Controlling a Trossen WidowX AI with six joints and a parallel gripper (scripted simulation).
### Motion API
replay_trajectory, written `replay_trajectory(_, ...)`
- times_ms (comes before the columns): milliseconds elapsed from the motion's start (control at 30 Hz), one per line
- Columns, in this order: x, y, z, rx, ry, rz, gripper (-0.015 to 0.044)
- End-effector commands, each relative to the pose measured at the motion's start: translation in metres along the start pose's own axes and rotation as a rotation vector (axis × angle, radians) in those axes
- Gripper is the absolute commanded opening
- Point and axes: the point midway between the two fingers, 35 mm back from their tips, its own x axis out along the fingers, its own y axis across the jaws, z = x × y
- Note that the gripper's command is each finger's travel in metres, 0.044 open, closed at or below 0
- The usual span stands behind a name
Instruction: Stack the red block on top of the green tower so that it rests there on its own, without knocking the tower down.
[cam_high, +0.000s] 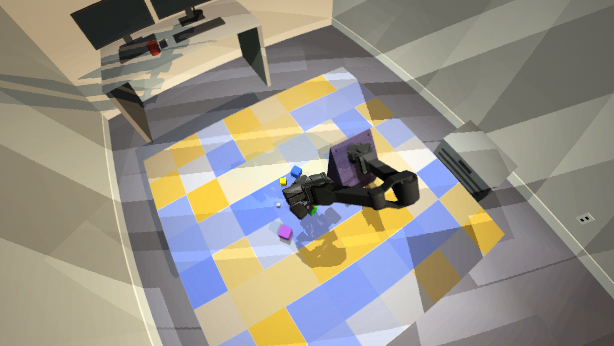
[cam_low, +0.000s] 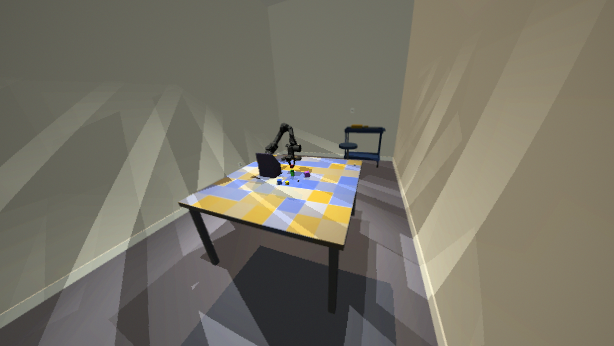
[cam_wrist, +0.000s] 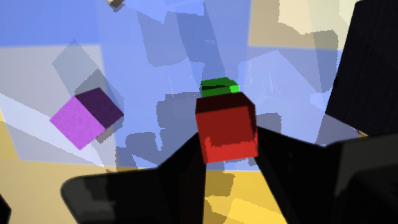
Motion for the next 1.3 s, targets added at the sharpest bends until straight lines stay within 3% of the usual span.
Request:
replay_trajectory(0, 0.014, -0.003, -0.001, 0.008, 0.006, -0.006, 0.0)
replay_trajectory(1100, 0.024, -0.003, -0.001, 0.008, 0.008, -0.006, 0.0)
replay_trajectory(1267, 0.025, -0.003, -0.001, 0.005, 0.005, -0.007, 0.0131)
